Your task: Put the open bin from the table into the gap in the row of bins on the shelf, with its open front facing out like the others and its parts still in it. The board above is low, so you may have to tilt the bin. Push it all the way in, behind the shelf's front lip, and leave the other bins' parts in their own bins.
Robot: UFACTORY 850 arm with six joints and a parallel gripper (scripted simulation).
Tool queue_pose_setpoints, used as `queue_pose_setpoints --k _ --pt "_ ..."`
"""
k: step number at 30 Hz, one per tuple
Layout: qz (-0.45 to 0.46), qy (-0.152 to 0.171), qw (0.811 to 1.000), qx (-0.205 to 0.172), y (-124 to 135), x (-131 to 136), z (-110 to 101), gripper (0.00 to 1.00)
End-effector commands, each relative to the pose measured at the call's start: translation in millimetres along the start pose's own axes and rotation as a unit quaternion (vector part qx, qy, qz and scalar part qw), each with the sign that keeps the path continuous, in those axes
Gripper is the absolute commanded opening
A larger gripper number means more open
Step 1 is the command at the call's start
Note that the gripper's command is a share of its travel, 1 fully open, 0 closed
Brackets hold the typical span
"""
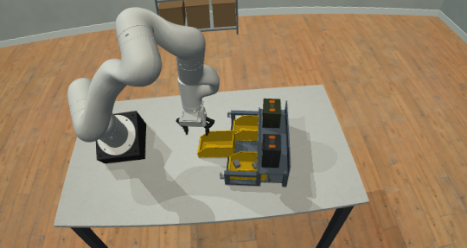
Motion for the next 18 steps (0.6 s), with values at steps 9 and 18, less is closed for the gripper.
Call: queue_pose_setpoints --k 9,18 --pt "0.0 -0.056 0.998 -0.009 -0.9 7.2 55.0 1.0" --pt "0.0 -0.056 0.998 -0.009 -0.9 7.2 55.0 1.0"
Point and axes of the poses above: the point where the finger pads meet when closed, its own z axis out along the fingers, its own x axis across the jaws, y = z × x, the point moved 6 cm from there along -z, back along the fingers, and after that the axes turned 9 degrees about z, right-handed, at the moved point
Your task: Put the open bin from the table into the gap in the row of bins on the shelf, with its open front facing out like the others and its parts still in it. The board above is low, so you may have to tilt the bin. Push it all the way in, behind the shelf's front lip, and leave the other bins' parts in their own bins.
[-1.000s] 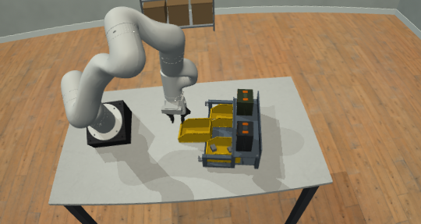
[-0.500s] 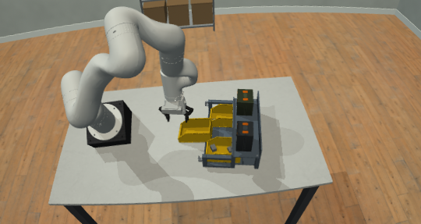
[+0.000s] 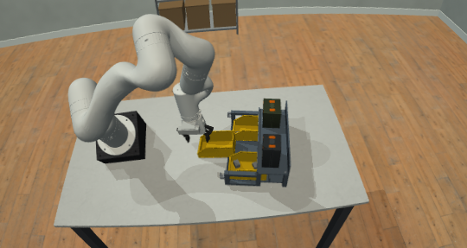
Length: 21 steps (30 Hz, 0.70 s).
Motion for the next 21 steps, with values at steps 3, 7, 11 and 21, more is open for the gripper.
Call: queue_pose_setpoints --k 3,7,11,21 --pt "0.001 -0.006 1.0 -0.003 -0.5 0.5 6.5 1.0" --pt "0.002 -0.01 1.0 -0.004 -1.8 3.7 30.9 1.0" --pt "0.002 -0.01 1.0 -0.004 -1.8 3.7 30.9 1.0" --pt "0.002 -0.01 1.0 -0.004 -1.7 3.2 26.8 1.0"
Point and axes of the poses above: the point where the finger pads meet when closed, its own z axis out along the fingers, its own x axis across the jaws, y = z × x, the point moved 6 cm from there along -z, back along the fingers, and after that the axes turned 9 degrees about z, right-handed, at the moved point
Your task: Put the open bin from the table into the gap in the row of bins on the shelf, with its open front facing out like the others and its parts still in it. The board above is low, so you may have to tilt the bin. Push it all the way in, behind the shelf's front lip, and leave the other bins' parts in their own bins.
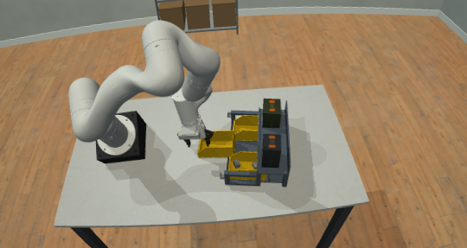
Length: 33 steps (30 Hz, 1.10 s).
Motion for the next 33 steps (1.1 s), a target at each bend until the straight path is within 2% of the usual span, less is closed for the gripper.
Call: queue_pose_setpoints --k 1,33 --pt "0.0 -0.001 1.0 0.0 0.4 -1.2 -5.6 1.0" --pt "0.0 -0.001 1.0 0.0 0.7 -2.3 -14.9 1.0"
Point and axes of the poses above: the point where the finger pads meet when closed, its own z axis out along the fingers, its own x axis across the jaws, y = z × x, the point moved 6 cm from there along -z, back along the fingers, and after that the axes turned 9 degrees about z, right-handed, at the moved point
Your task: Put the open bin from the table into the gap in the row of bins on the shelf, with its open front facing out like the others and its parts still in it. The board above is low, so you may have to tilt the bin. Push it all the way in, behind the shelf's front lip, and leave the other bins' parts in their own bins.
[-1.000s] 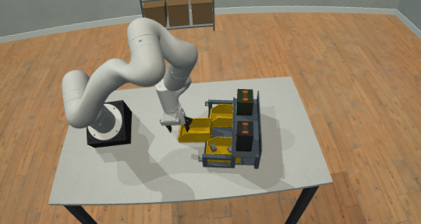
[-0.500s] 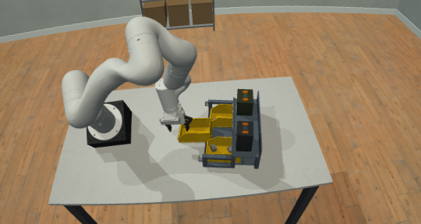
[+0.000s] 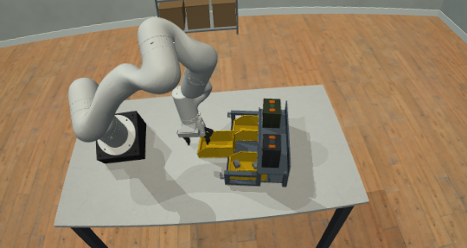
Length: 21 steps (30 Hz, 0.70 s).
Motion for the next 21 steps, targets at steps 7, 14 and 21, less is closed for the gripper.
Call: queue_pose_setpoints --k 7,14,21 --pt "0.0 -0.001 1.0 0.0 0.4 -0.9 -2.8 1.0" --pt "0.0 -0.001 1.0 0.0 0.4 -0.9 -2.8 1.0" --pt "0.0 -0.001 1.0 0.0 0.5 -1.0 7.2 1.0"
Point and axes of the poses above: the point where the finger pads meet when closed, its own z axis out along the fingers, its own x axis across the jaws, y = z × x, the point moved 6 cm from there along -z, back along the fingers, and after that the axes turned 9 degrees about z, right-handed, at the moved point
